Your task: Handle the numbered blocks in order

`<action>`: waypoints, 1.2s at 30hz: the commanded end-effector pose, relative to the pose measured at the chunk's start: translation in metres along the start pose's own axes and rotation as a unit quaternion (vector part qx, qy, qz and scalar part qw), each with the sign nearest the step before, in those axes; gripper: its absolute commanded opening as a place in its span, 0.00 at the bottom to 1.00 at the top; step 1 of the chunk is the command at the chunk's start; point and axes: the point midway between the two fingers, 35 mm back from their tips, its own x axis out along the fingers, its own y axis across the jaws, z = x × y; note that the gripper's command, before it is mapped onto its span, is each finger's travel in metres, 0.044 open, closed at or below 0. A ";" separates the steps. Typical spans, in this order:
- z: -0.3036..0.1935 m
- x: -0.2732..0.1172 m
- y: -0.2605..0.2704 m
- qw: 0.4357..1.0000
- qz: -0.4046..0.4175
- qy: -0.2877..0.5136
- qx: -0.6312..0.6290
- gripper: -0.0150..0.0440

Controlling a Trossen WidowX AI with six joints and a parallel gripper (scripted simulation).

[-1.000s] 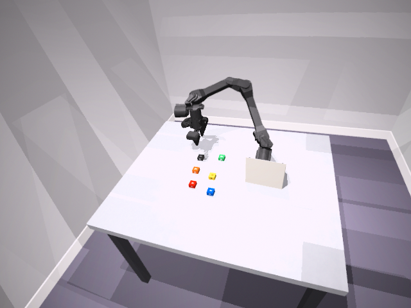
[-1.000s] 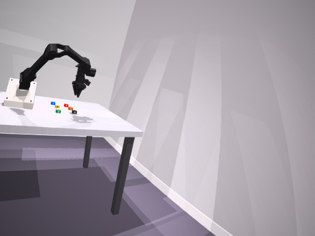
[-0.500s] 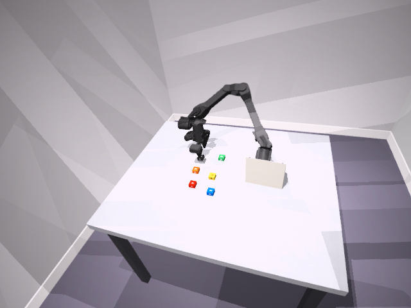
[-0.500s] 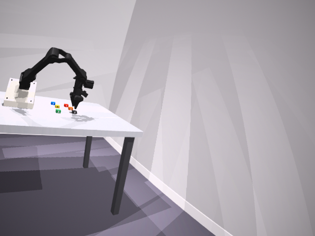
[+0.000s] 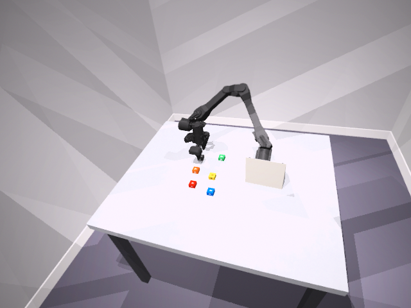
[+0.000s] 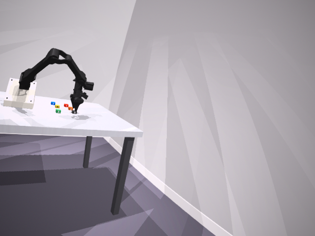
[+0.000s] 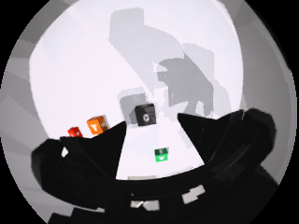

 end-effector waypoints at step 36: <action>-0.003 0.019 0.000 1.000 -0.003 0.004 -0.004 0.46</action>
